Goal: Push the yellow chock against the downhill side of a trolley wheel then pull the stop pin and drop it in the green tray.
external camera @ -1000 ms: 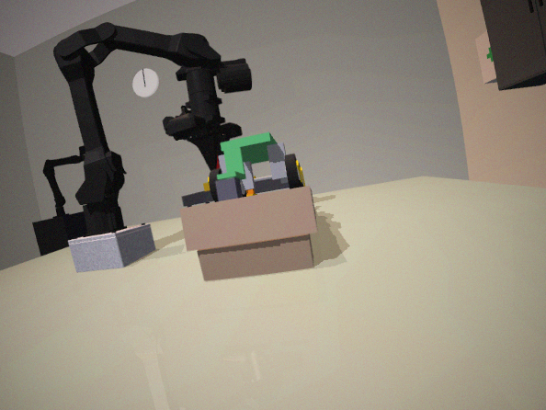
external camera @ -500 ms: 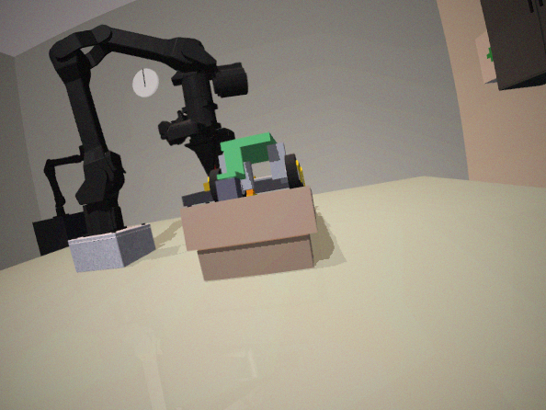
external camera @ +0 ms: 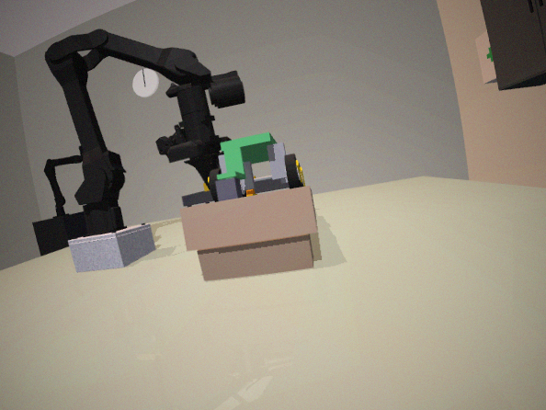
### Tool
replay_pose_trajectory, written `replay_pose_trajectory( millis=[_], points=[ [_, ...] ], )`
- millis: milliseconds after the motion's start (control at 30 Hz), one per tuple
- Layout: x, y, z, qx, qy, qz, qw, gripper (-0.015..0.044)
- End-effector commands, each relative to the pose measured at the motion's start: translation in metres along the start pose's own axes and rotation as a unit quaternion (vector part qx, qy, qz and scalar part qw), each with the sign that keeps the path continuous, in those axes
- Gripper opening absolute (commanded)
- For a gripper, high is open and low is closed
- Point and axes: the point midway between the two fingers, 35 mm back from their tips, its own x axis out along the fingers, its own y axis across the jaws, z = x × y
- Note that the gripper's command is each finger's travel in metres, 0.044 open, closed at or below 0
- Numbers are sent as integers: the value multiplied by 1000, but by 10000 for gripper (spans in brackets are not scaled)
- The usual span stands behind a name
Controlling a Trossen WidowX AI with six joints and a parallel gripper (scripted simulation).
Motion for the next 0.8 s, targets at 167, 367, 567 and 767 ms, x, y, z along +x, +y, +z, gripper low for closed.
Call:
replay_pose_trajectory(
  millis=[167,367,567,767],
  points=[
    [30,-9,1,-3,-2,-25,1000,0],
    [51,-17,3,-3,-2,-26,1000,0],
    [52,-17,3,-3,-2,-26,1000,79],
    [52,-13,2,-3,-2,-26,1000,190]
  ],
)
